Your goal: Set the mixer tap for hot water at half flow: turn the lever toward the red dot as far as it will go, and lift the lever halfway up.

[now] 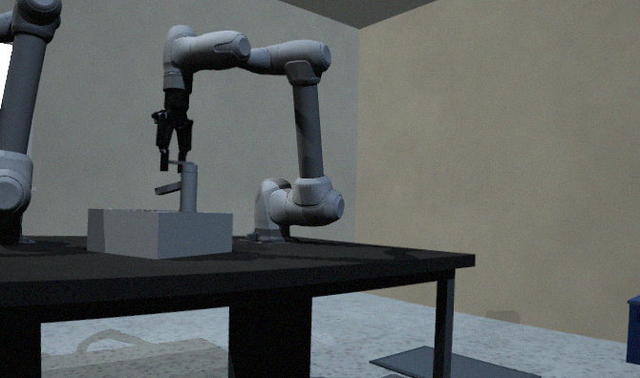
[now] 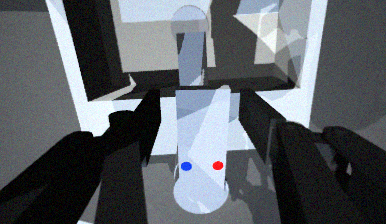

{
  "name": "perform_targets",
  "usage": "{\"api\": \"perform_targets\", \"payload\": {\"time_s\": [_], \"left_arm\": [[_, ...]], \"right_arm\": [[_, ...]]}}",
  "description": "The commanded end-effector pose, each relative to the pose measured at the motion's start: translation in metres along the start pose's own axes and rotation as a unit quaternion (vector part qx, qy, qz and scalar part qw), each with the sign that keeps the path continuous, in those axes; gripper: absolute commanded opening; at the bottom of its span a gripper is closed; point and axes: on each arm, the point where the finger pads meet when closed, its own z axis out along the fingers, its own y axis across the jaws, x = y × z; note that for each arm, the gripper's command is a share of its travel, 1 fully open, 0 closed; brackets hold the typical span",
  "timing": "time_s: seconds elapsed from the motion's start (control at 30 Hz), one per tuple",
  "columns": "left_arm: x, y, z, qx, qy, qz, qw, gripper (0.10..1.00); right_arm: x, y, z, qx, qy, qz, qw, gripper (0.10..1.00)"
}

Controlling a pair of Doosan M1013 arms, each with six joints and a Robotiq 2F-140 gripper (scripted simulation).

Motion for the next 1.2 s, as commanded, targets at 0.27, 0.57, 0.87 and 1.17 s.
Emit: {"api": "perform_targets", "payload": {"time_s": [0.27, 0.57, 0.87, 1.17], "left_arm": [[-0.0001, -0.0003, -0.0009, 0.001, 0.0, 0.0, 1.0, 0.486], [-0.0001, -0.0003, -0.0009, 0.001, 0.0, 0.0, 1.0, 0.486], [-0.0001, -0.0003, -0.0009, 0.001, 0.0, 0.0, 1.0, 0.099], [-0.0001, -0.0003, -0.0009, 0.001, 0.0, 0.0, 1.0, 0.099]], "right_arm": [[0.0001, -0.0001, -0.0005, 0.0, 0.0, 0.0, 1.0, 1.0], [0.0001, -0.0001, -0.0005, 0.0, 0.0, 0.0, 1.0, 1.0], [0.0001, -0.0001, -0.0005, 0.0, 0.0, 0.0, 1.0, 1.0], [0.0001, -0.0001, -0.0005, 0.0, 0.0, 0.0, 1.0, 1.0]]}}
